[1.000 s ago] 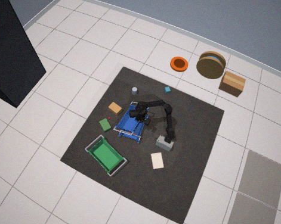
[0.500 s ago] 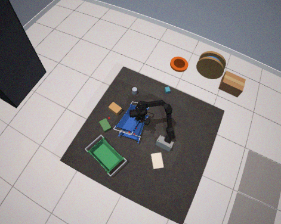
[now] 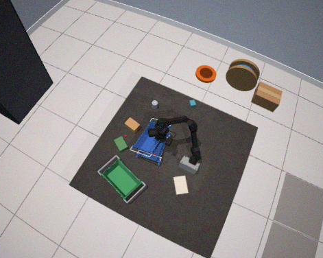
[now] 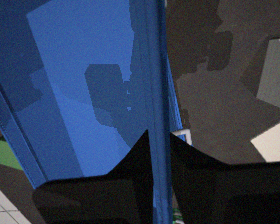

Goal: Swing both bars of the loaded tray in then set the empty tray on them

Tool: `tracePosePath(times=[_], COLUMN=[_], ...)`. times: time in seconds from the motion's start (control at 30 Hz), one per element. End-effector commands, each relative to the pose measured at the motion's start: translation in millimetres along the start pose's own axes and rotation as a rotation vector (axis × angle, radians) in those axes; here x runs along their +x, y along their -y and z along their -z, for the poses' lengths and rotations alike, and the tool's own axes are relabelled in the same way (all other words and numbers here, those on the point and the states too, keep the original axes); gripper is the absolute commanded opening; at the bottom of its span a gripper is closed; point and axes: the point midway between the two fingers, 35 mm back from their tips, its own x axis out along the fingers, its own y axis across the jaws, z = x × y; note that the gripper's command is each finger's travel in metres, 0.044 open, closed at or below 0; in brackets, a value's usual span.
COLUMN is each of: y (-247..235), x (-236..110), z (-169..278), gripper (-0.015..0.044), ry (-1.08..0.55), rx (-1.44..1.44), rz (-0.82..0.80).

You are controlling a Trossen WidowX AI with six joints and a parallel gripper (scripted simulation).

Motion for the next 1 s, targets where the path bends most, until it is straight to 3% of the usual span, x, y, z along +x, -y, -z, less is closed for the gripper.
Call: tracePosePath(times=[0.0, 0.5, 0.97], y=[1, 1, 1], x=[-9, -8, 17], z=[9, 7, 7], gripper=[0.0000, 0.0000, 0.0000], ry=[-0.009, -0.009, 0.021], rx=[-0.003, -0.006, -0.091], rz=[-0.028, -0.028, -0.002])
